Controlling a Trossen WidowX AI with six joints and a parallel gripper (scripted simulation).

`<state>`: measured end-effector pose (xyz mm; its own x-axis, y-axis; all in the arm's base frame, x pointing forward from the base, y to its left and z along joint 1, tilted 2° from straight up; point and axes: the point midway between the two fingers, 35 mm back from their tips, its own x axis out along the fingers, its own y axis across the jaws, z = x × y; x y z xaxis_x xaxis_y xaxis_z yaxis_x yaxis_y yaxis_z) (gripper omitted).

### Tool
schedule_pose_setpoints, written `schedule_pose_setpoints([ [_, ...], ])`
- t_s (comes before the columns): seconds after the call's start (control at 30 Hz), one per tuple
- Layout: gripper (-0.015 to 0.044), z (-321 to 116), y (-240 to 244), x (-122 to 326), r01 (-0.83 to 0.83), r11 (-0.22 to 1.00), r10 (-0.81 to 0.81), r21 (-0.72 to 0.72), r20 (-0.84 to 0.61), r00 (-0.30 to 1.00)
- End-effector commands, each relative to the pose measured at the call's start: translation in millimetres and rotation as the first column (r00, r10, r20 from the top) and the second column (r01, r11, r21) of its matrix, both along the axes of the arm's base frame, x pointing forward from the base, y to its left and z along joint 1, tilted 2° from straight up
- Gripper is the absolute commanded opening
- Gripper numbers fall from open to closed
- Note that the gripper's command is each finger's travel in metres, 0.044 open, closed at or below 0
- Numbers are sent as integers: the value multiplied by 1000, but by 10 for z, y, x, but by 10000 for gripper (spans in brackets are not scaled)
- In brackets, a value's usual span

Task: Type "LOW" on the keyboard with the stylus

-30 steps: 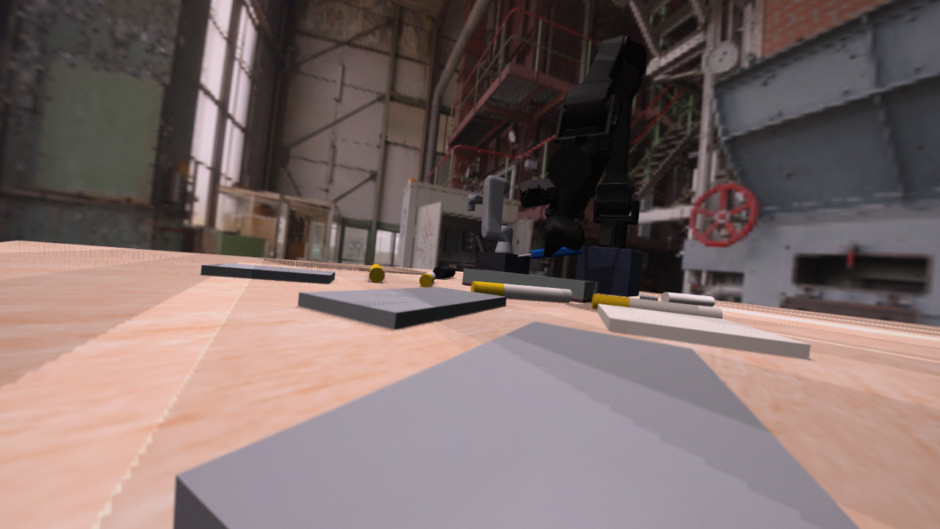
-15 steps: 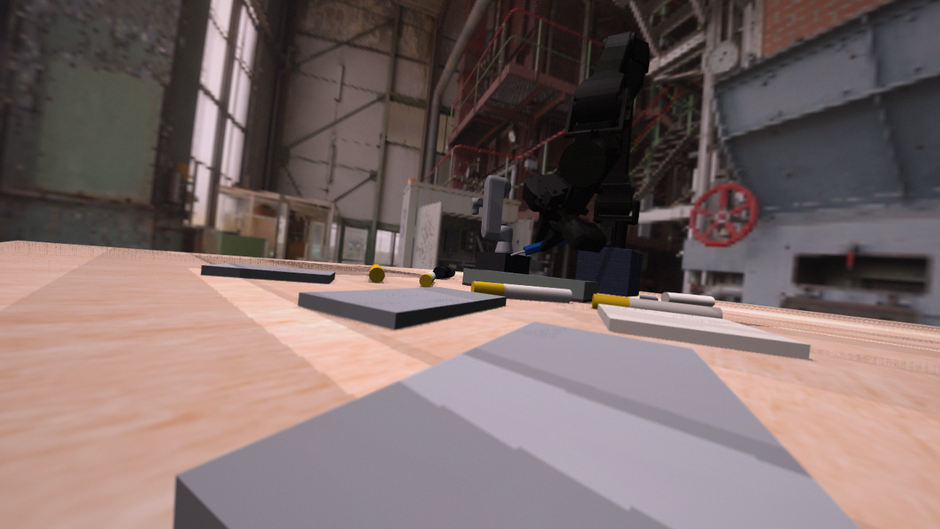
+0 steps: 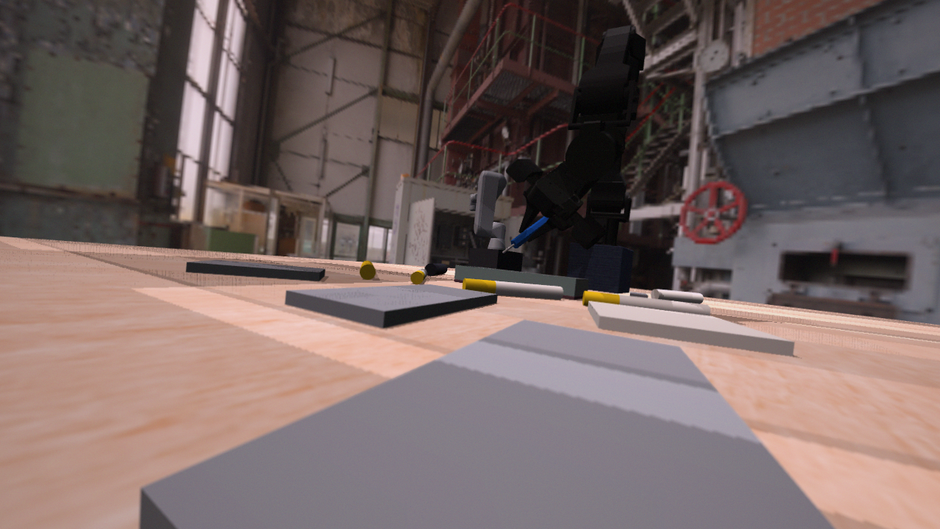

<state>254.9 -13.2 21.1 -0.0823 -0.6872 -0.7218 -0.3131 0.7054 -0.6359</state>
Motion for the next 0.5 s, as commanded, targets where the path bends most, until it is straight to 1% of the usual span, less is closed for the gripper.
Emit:
schedule_pose_setpoints([
  [0.0,0,20,12,46,-113,993,112,-16,-81,990],
  [0.23,0,73,47,140,-325,946,312,-17,-237,920],
  [0.47,0,128,90,232,-512,859,473,6,-394,788],
])
